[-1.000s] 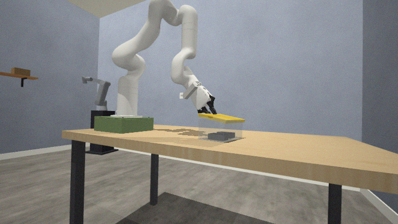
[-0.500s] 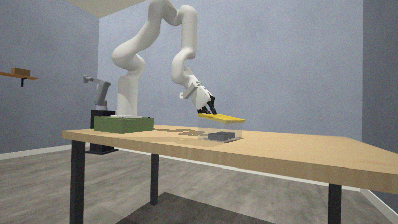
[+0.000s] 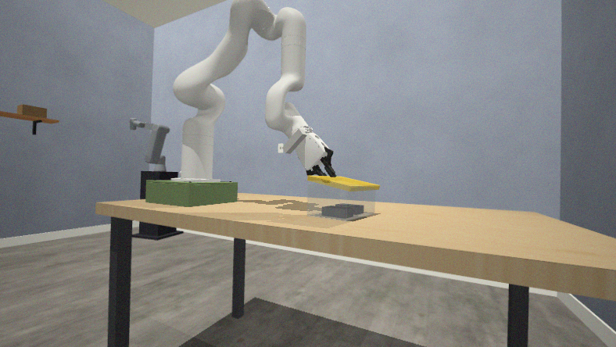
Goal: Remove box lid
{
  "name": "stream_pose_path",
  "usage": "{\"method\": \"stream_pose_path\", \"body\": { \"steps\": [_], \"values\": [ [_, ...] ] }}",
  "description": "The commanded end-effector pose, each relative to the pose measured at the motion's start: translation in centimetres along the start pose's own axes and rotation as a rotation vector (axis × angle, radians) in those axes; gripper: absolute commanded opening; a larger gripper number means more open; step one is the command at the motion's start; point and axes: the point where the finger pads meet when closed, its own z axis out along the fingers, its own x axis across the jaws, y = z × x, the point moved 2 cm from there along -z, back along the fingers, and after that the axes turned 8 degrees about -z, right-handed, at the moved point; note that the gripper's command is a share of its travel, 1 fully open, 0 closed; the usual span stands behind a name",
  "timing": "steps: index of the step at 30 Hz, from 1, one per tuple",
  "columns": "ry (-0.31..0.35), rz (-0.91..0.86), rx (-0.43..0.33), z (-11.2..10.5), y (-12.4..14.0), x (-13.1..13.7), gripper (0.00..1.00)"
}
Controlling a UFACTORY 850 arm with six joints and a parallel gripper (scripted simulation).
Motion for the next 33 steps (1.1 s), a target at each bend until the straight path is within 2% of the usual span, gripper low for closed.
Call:
{"method": "stream_pose_path", "body": {
  "steps": [1, 33],
  "values": [
    [-0.002, 0.0, 0.0, 0.0, 0.0, -0.1, 0.0],
    [-0.002, 0.0, 0.0, -2.1, -0.5, -3.4, 0.0]
  ]
}}
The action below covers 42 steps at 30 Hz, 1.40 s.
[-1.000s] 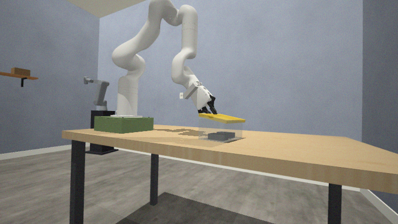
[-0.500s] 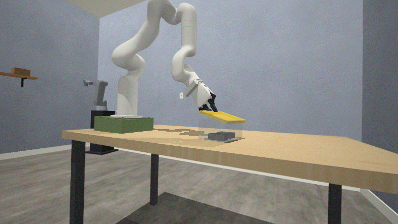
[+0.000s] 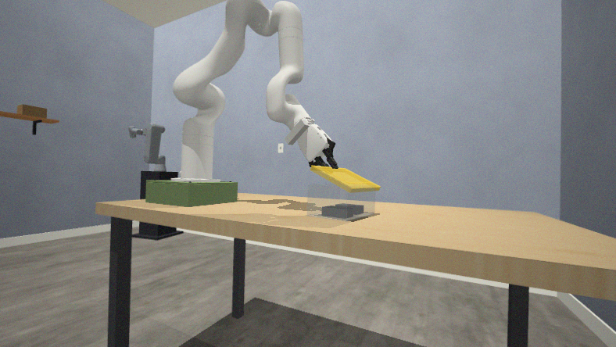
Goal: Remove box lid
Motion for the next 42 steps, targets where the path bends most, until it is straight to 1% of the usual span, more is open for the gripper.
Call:
{"method": "stream_pose_path", "body": {
  "steps": [1, 12, 18, 29, 35, 42],
  "values": [
    [-0.002, 0.0, 0.0, -0.5, -0.1, -1.0, 0.0],
    [-0.002, 0.0, 0.0, -0.8, -0.2, -1.8, 0.0],
    [-0.002, 0.0, 0.0, -1.3, -0.4, -3.1, 0.0],
    [-0.002, 0.0, 0.0, -1.6, -0.5, -4.0, 0.0],
    [-0.002, 0.0, 0.0, -1.9, -0.8, -5.6, 0.0],
    [-0.002, 0.0, 0.0, -1.9, -0.8, -6.1, 0.0]
  ]
}}
